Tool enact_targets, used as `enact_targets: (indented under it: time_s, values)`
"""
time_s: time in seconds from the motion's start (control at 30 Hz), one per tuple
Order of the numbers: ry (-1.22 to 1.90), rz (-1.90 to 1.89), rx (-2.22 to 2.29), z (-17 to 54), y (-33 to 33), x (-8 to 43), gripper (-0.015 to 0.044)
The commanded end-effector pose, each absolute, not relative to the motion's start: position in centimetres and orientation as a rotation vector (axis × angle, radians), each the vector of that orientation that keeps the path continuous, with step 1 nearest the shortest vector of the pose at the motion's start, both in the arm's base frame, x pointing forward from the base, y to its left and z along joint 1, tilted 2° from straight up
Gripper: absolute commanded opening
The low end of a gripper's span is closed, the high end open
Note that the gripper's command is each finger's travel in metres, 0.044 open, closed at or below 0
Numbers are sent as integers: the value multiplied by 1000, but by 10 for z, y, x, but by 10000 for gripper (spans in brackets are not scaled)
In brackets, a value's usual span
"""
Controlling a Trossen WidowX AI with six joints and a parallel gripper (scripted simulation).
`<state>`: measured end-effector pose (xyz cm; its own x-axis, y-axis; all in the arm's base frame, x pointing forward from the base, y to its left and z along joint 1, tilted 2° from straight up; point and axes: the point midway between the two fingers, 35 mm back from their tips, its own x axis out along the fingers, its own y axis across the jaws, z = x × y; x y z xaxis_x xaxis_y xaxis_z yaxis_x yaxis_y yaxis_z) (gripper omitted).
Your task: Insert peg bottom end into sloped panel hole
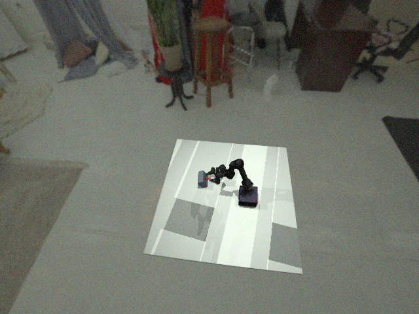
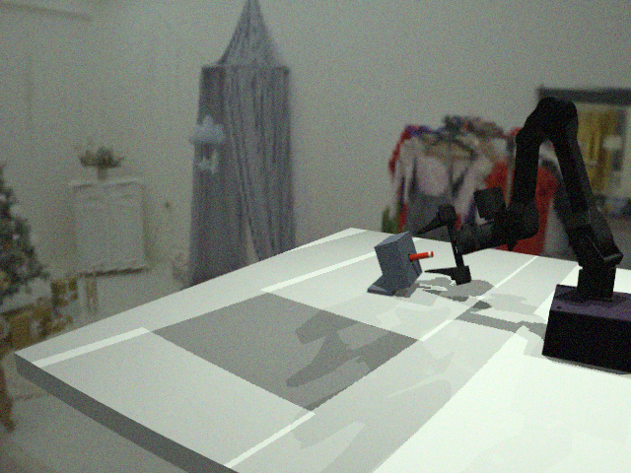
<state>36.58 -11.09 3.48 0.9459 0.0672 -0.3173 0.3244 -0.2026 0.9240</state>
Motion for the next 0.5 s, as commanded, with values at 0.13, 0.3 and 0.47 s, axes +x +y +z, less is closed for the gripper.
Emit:
enact_targets:
  time_s: [0.13,0.3,0.47]
  values:
    - [305,-246,1768,37,-111,354,440]
    - [305,-247,1768,39,-113,349,440]
    - [305,-248,1768,42,-114,344,440]
